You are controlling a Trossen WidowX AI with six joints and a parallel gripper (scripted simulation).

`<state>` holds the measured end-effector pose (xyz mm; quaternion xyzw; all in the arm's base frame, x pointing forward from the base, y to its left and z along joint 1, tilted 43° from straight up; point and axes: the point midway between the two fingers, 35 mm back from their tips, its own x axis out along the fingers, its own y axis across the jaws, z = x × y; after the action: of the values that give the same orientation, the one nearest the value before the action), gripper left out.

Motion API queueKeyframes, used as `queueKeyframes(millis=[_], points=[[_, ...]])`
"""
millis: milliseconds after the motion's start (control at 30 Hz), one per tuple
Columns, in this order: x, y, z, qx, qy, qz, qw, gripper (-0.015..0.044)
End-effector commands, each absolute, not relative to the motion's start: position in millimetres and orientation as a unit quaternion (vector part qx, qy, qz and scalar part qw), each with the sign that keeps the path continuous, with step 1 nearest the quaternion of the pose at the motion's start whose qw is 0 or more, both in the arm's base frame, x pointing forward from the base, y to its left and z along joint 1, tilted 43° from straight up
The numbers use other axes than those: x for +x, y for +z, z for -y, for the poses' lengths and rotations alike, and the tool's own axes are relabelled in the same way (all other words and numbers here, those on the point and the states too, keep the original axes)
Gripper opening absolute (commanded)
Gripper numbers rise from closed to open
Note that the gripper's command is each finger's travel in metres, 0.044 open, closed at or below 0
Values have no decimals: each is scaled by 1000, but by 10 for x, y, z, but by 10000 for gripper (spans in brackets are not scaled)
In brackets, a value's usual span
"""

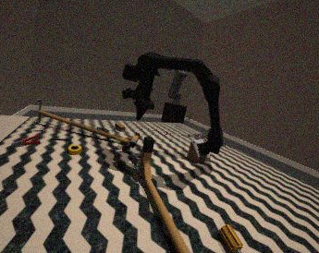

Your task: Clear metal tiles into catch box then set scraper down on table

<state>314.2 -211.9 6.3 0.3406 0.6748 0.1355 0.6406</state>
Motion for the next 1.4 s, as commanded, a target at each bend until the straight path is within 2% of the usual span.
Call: queueKeyframes(millis=[0, 1000, 1367], points=[[3150, -26, 2039, 340, 144, -674, 640, 0], [3151, -515, 1578, 327, 179, -672, 640, 0], [3153, -590, 1671, 327, 178, -672, 640, 0]])
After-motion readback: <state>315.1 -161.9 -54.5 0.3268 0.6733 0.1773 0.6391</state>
